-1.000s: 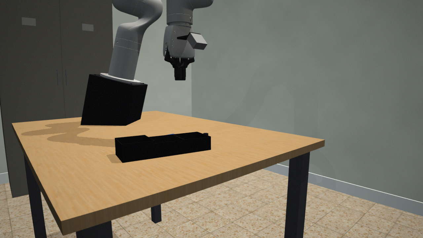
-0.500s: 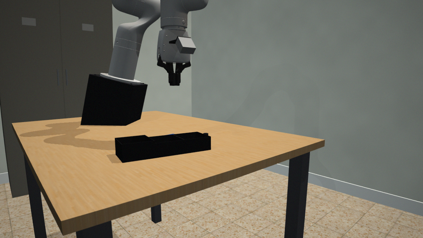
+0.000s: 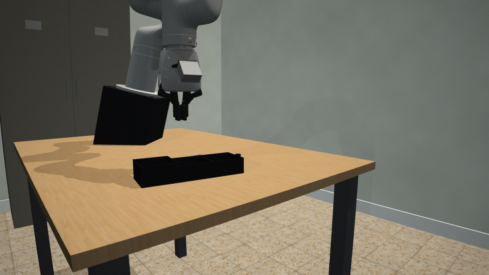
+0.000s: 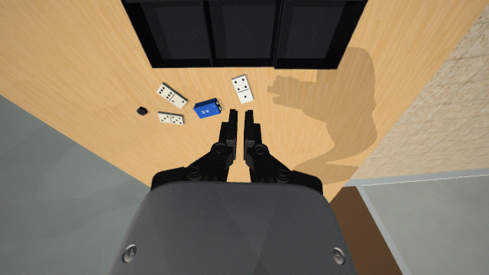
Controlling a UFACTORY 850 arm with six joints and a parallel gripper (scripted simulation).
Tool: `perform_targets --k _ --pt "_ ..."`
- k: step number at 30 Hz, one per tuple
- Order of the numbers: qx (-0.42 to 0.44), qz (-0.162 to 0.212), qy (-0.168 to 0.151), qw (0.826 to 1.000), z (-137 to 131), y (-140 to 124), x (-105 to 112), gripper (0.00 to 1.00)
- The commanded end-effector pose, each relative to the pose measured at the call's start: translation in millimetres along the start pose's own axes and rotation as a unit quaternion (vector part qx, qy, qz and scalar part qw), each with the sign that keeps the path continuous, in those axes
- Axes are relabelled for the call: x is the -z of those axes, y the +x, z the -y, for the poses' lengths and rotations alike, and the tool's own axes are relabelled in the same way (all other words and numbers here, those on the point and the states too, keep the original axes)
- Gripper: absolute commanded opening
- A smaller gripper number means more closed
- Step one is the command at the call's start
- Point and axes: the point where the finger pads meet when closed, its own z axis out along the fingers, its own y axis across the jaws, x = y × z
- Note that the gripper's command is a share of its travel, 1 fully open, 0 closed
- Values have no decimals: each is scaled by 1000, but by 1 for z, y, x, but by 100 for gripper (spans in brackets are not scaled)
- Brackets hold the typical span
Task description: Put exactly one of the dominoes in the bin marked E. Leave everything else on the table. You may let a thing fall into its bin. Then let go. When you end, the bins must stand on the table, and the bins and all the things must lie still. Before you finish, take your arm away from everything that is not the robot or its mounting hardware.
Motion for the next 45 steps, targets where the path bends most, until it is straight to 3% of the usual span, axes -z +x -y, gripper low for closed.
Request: perform_targets --k 1,9,12,20,45 --pt "0 0 1 1000 -27 22 -20 7" --pt "0 0 0 1000 -74 56 -52 7" --pt "0 0 0 1000 -78 58 -55 7" --pt "0 0 0 1000 -78 58 -55 7" --pt "0 0 0 1000 -78 58 -111 7"
